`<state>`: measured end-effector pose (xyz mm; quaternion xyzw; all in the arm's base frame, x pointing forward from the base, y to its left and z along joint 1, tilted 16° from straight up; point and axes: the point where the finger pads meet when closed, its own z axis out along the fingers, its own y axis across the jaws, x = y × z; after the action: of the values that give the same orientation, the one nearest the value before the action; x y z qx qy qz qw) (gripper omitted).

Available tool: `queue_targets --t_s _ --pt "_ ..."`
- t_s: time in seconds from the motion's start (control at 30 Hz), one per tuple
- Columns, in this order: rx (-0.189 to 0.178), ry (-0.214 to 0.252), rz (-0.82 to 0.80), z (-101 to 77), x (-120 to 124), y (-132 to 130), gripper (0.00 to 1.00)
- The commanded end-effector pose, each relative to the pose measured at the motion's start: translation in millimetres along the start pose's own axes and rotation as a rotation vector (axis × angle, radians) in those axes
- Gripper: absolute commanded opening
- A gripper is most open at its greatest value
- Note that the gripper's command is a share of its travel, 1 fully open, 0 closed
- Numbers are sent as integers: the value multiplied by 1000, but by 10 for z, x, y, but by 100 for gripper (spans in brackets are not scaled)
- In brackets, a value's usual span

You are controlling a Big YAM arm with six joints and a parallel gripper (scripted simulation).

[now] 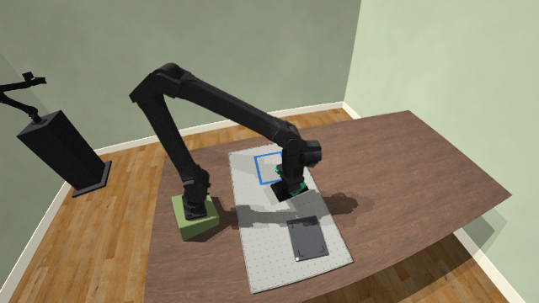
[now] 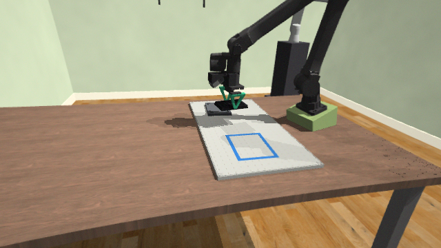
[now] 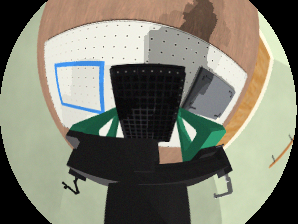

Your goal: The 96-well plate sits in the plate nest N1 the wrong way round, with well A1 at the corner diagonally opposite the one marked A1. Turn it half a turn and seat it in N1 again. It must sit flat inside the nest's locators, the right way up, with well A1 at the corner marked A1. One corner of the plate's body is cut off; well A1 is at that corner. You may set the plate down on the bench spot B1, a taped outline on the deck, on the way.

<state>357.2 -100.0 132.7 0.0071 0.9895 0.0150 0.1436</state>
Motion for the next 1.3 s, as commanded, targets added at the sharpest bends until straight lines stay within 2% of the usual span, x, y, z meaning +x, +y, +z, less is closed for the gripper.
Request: queue_targets --t_s 0.0,0.07,0.2,0.27,0.37,0.4,0.47,0.6,0.67,0.73,0.93,0.97,1.0,1.03,1.27 --pt "7 -10 -6 -84 -90 -168 0" --pt "14 -26 -8 -142 -161 -258 0" --pt "8 -9 -6 -87 -64 -373 0" --pt "16 -26 -9 -149 -139 -468 0" --pt "16 -26 -9 -150 -135 -503 0" --pt "-4 19 -1 1 84 -465 0" --pt "16 -23 -8 -145 -112 -604 0" --pt "19 -25 -9 -158 -108 -748 0" --pt "10 -8 -6 -99 -18 -784 0" --pt "20 -24 -9 -163 -93 -887 0" --pt "21 -24 -9 -168 -77 -1026 0" --pt "-6 20 0 -8 145 -960 0" --pt "-3 15 -1 -27 121 -1005 0" --pt "20 -20 -9 -159 -50 -1122 0" --pt "23 -22 -9 -180 -38 -1372 0"
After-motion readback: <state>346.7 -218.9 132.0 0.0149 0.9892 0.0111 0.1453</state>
